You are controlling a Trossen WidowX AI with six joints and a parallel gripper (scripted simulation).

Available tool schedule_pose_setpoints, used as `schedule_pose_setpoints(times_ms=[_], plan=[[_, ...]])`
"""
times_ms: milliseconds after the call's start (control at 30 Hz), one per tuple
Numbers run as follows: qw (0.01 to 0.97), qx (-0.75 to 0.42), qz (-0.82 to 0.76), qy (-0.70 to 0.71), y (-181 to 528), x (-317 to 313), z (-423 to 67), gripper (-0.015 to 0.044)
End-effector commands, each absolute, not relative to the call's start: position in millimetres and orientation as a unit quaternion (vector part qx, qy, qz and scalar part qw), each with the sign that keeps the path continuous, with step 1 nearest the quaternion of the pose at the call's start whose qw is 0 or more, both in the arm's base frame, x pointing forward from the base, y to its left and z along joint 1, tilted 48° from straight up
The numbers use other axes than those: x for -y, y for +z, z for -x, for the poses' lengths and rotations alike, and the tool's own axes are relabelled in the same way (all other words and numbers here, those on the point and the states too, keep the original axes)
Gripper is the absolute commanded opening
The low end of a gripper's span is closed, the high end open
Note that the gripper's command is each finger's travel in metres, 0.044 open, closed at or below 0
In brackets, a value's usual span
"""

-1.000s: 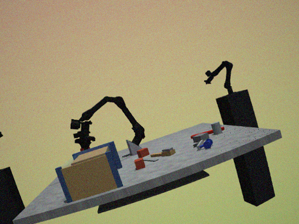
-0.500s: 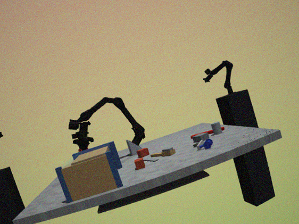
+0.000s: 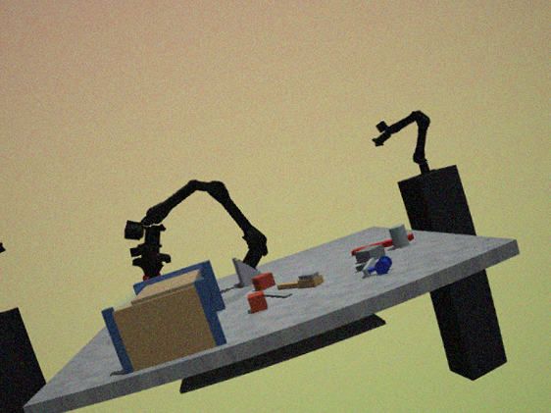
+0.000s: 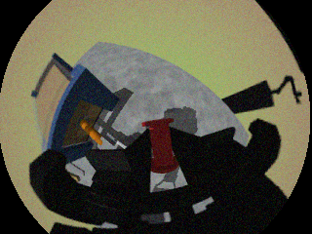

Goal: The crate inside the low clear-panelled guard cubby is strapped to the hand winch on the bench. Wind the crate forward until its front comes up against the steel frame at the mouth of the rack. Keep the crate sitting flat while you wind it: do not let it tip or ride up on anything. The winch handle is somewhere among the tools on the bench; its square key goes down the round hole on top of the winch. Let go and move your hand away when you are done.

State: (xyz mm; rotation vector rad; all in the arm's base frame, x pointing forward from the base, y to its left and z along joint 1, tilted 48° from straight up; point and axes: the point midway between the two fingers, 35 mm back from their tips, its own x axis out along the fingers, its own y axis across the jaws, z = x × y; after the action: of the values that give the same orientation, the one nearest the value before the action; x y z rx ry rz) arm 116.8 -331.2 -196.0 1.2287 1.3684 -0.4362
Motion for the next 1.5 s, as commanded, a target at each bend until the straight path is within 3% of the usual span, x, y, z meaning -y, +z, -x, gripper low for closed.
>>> schedule_pose_setpoints(times_ms=[0,1467], plan=[[0.593,-0.581,-0.528,-0.179,-197.6,331.8,-134.2,0.0],[0.594,-0.58,-0.529,-0.178,-191.6,327.6,-187.9,0.0]])
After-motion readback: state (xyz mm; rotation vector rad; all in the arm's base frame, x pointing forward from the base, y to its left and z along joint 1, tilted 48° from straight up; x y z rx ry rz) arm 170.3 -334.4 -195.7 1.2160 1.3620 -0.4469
